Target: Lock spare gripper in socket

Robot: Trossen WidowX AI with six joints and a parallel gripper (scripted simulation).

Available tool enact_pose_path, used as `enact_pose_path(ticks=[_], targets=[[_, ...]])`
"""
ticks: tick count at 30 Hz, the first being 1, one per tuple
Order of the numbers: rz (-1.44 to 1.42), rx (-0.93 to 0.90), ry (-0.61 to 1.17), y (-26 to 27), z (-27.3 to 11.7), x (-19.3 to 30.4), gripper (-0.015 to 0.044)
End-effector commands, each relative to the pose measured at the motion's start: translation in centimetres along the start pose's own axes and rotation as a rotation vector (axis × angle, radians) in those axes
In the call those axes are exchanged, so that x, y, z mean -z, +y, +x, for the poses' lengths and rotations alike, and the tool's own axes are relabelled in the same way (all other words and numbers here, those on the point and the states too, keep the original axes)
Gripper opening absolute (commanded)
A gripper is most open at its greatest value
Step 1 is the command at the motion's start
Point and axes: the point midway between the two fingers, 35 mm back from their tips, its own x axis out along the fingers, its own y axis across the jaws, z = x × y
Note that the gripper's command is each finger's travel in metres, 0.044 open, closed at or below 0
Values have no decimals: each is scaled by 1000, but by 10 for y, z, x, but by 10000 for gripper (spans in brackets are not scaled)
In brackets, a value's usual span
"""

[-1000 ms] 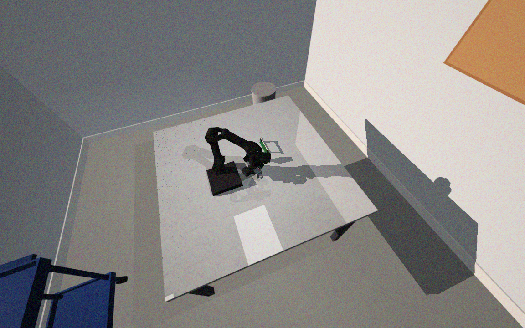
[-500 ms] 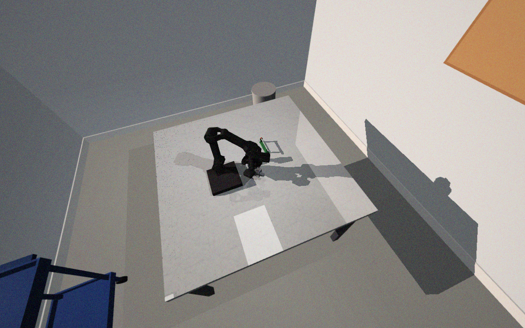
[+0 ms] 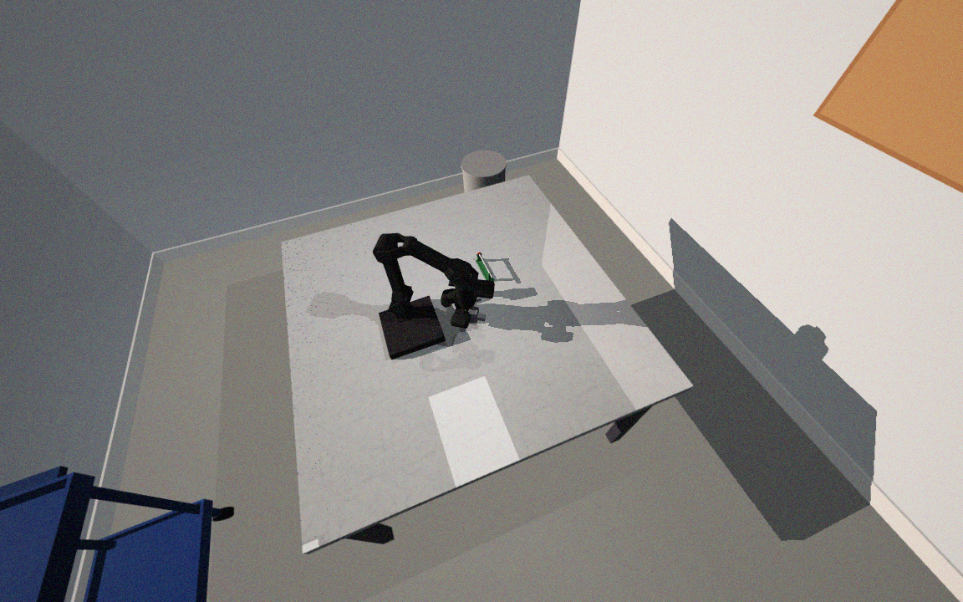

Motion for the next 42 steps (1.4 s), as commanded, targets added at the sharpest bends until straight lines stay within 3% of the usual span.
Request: enact_pose_path(ticks=[1, 21, 37, 42], targets=[[-11, -5, 3, 1, 4, 1, 0], [-11, -5, 2, 1, 46, 0, 0], [-8, 0, -2, 0, 43, -1, 420], [-8, -1, -2, 1, 37, -1, 440]])
